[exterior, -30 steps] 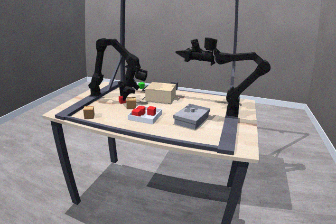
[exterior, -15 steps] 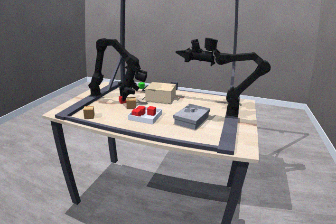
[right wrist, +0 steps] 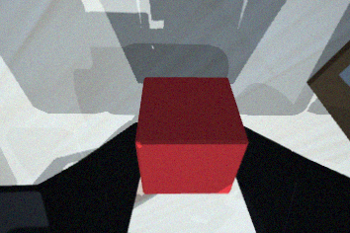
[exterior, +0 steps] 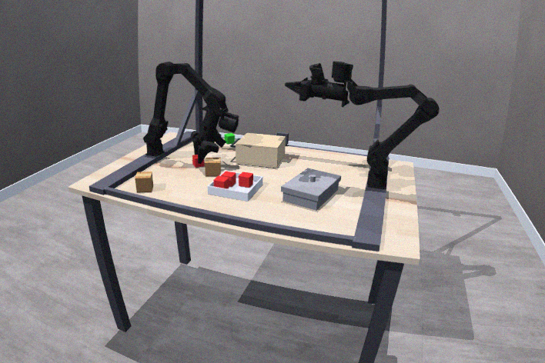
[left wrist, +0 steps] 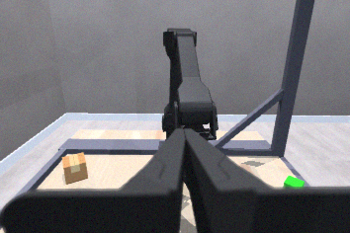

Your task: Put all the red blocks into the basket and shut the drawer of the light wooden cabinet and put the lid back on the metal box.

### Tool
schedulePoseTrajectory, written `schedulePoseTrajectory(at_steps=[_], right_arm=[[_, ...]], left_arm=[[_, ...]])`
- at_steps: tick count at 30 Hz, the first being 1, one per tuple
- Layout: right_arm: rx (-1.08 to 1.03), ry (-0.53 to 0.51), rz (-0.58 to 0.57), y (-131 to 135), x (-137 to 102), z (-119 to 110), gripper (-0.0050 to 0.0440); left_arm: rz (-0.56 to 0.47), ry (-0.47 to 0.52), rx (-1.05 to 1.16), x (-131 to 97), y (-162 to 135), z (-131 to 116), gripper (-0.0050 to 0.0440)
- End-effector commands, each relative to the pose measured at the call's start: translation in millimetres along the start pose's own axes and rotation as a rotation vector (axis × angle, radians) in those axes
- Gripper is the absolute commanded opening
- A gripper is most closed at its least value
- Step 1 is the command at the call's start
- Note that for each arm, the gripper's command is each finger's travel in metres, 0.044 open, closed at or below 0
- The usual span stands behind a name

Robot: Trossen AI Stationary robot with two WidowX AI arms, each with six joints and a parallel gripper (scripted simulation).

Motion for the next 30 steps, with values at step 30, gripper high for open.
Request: schedulePoseTrajectory(at_steps=[30], right_arm=[[0.008,-0.046,-0.022,-8,-59,-18,-0.005]], left_arm=[[-0.002,-0.037,0.005,-1,1,15,-0.005]])
Point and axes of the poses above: on each arm, the point midway between the two fingers, 35 mm back from their tips, its own x axis out along the fingers, its own y axis across the jaws, z = x × y, the point moved 1 cm from there along -x, back along the fingers, and after that the axes turned 10 degrees about x, right-handed, at the moved point
